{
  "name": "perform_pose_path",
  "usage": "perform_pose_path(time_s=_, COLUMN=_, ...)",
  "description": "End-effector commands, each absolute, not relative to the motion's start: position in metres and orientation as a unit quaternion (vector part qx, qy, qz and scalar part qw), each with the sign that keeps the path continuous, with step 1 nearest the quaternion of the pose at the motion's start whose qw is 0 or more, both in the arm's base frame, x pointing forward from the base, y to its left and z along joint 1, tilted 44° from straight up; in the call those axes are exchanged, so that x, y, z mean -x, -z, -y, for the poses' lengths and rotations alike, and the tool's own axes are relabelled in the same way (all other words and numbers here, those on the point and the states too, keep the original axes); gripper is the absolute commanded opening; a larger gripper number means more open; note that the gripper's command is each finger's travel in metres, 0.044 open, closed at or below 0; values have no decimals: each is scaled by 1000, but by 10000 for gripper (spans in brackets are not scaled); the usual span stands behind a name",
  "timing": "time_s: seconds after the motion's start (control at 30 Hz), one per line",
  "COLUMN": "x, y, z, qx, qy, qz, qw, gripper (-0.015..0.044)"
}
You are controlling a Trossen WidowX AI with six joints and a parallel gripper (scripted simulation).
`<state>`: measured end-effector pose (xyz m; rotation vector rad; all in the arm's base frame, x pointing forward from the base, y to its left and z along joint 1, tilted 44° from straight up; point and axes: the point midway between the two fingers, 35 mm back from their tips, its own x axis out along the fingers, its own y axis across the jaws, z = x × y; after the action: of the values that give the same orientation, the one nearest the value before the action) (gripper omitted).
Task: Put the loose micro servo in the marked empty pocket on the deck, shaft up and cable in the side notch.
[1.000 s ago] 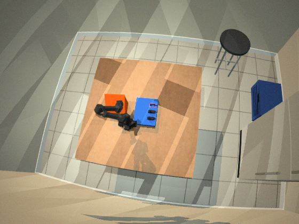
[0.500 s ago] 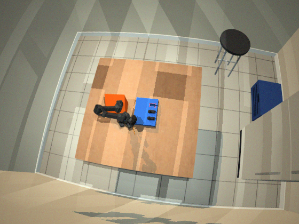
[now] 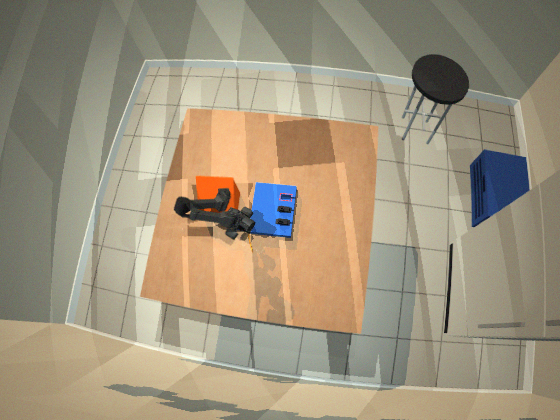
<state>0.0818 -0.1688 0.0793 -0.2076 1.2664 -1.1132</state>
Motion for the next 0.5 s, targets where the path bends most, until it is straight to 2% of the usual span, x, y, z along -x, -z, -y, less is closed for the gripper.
perform_pose_path(time_s=0.0, x=-82, y=-76, z=161, qx=133, qy=432, qz=-600, qw=660, gripper=440)
perform_pose_path(time_s=0.23, x=-80, y=-70, z=150, qx=187, qy=349, qz=-648, qw=651, gripper=440)
perform_pose_path(time_s=0.47, x=-80, y=-70, z=150, qx=188, qy=347, qz=-649, qw=650, gripper=440)
